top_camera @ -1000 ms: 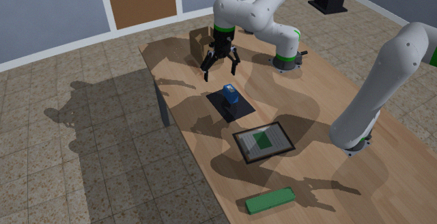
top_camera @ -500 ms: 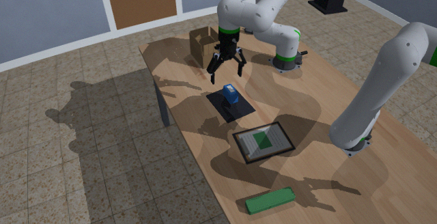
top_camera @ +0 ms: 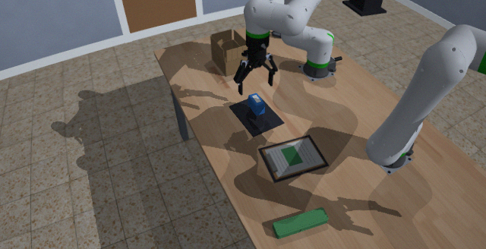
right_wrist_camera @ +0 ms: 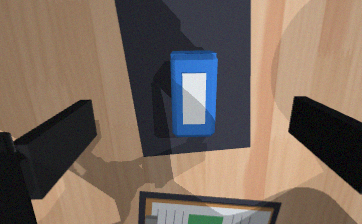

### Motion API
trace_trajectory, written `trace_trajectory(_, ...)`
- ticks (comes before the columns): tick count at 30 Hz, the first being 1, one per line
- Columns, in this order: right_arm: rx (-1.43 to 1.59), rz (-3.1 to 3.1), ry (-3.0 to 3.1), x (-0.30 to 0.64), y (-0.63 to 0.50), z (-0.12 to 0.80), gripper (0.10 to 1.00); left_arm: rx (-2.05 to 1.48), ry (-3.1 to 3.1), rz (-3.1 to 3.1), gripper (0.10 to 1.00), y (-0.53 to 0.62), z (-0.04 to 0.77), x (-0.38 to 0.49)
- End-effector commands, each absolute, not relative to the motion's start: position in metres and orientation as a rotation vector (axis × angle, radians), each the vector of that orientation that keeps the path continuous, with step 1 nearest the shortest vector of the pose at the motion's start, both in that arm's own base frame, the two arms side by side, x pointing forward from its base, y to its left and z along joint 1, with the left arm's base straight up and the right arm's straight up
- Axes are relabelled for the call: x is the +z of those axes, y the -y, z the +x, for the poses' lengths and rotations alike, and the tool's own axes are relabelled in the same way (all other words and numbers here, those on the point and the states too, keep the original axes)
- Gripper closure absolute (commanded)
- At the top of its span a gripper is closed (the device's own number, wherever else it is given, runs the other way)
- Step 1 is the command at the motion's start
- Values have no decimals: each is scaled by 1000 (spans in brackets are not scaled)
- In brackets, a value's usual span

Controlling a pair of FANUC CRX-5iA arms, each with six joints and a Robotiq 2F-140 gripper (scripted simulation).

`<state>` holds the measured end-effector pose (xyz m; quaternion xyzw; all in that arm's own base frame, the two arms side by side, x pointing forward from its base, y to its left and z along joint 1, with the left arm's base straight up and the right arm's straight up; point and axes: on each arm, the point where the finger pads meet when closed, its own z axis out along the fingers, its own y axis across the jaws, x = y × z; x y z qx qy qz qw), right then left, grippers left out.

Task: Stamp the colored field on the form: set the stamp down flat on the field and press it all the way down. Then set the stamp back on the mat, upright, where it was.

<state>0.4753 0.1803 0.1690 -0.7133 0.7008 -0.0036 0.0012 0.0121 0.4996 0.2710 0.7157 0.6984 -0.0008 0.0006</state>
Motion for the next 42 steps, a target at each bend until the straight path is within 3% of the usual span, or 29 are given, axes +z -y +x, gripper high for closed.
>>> trace_trajectory(1,-8,-2239,-2199,170,-182,474,98,0,-2194,2249,98,-500,12,272)
trace_trajectory(32,-1,-2241,-2200,169,-184,471,98,0,-2194,2249,98,-500,12,272)
trace_trajectory(42,-1,-2241,-2200,217,-184,471,98,0,-2194,2249,98,-500,12,272)
